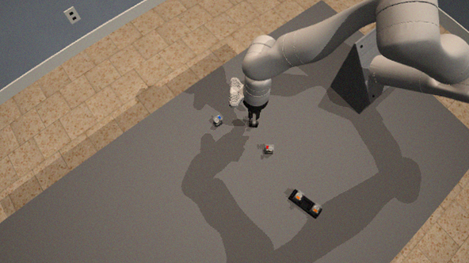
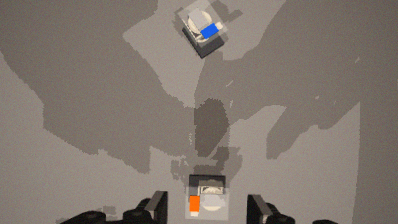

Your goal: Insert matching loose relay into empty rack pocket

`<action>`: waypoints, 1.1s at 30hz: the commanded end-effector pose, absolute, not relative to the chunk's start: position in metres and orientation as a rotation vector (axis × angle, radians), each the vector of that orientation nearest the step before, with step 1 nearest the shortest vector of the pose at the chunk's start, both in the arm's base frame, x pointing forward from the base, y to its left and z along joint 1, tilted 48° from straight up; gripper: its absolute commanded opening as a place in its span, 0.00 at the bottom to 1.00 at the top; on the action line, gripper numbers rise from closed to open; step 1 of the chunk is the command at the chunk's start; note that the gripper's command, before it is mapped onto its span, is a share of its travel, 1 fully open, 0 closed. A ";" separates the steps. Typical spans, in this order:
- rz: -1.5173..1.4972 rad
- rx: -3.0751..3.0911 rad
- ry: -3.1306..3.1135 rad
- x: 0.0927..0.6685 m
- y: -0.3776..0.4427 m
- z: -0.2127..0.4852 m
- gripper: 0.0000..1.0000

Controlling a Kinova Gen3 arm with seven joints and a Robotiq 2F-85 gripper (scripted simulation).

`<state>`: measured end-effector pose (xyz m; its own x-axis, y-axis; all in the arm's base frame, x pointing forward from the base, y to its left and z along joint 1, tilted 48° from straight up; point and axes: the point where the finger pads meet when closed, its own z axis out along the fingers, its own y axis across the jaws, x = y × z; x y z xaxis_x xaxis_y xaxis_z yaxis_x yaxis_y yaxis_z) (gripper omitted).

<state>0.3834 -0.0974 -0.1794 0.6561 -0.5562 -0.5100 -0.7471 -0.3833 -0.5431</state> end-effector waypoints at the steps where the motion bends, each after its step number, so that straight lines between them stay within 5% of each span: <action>1: 0.310 -2.092 1.008 0.384 -0.098 -0.179 0.53; 33: 0.310 -2.092 1.008 0.386 -0.081 -0.195 0.53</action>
<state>0.3865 -0.0828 -0.1935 0.6561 -0.5586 -0.5074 -0.7467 -0.3835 -0.5434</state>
